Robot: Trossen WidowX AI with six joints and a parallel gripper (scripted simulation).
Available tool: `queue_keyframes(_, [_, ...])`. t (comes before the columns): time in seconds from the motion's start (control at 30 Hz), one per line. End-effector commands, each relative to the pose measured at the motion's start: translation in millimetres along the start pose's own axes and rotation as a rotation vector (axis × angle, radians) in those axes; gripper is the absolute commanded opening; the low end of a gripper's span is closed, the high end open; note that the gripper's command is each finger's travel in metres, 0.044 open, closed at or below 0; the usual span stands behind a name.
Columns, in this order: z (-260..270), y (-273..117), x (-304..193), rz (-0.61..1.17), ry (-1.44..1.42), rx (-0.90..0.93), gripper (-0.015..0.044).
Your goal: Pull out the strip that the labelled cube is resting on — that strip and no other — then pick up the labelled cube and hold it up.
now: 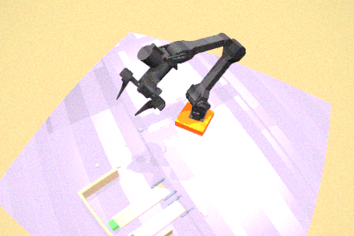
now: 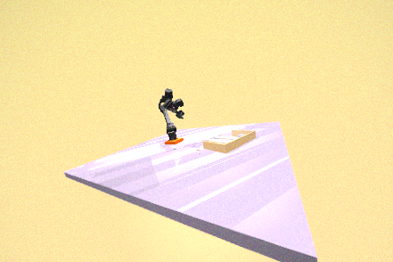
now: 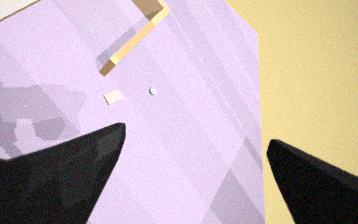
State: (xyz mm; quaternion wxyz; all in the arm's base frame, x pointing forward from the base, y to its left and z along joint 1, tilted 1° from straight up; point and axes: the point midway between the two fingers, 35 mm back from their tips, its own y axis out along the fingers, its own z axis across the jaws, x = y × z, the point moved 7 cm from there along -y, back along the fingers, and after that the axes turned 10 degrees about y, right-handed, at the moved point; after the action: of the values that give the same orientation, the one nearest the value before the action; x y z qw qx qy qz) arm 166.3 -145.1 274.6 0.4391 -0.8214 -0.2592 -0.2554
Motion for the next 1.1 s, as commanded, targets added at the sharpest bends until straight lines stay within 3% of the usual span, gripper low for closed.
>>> queue_keyframes(0.0, [53,20,29,-0.087,0.238,0.169,0.04])
queue_keyframes(0.37, [127,23,57,-0.113,0.514,0.402,0.04])
queue_keyframes(1.0, [129,23,57,-0.113,0.518,0.405,0.04])
queue_keyframes(1.07, [130,25,62,-0.09,0.522,0.413,0.0348])
